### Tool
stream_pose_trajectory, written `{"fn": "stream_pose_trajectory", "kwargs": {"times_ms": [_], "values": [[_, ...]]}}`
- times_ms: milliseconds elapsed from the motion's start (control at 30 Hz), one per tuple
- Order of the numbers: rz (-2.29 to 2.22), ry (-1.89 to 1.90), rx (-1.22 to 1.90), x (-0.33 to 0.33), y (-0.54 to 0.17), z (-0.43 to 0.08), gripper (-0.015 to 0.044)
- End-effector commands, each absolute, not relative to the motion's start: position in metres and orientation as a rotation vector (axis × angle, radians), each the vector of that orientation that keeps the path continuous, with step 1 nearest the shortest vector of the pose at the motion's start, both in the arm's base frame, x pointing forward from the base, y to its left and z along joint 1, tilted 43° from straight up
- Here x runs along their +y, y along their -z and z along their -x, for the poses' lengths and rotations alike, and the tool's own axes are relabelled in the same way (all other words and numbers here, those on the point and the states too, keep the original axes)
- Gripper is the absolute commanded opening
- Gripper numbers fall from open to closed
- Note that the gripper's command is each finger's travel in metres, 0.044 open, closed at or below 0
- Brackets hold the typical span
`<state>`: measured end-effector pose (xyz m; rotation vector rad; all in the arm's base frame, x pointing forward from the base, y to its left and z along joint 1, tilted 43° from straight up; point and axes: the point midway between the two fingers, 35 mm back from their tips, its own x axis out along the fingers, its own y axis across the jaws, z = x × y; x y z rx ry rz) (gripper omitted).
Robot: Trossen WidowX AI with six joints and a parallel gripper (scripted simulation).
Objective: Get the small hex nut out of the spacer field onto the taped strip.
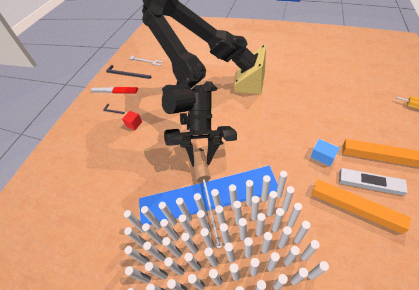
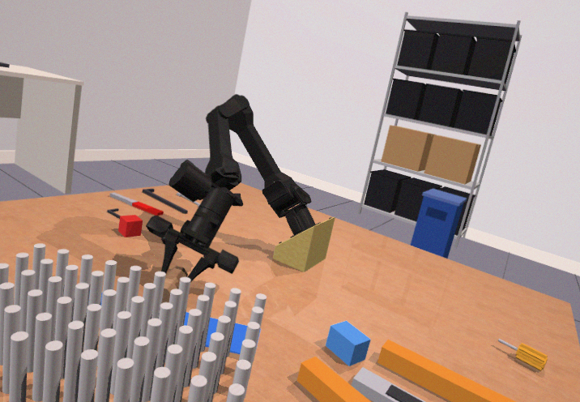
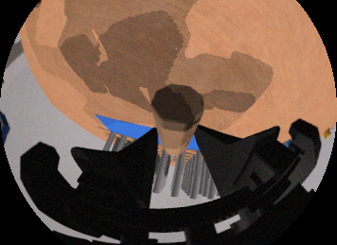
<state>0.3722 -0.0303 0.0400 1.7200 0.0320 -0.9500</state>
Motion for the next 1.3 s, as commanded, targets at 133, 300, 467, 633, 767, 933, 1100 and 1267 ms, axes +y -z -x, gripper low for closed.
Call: {"fn": "stream_pose_trajectory", "kwargs": {"times_ms": [133,300,467,633,767,933,1100,1267], "values": [[-1.719,0.945,0.035,-0.032,-0.042,-0.368,0.0000],[-1.718,0.944,0.035,-0.033,-0.043,-0.365,0.0000],[-1.718,0.943,0.034,-0.035,-0.043,-0.363,0.0000],[-1.717,0.942,0.034,-0.036,-0.044,-0.360,0.0000],[-1.716,0.942,0.033,-0.037,-0.045,-0.358,0.0000],[-1.715,0.941,0.032,-0.038,-0.046,-0.356,0.0000],[-1.714,0.940,0.032,-0.040,-0.046,-0.353,0.0000],[-1.713,0.940,0.032,-0.041,-0.047,-0.351,0.0000]]}}
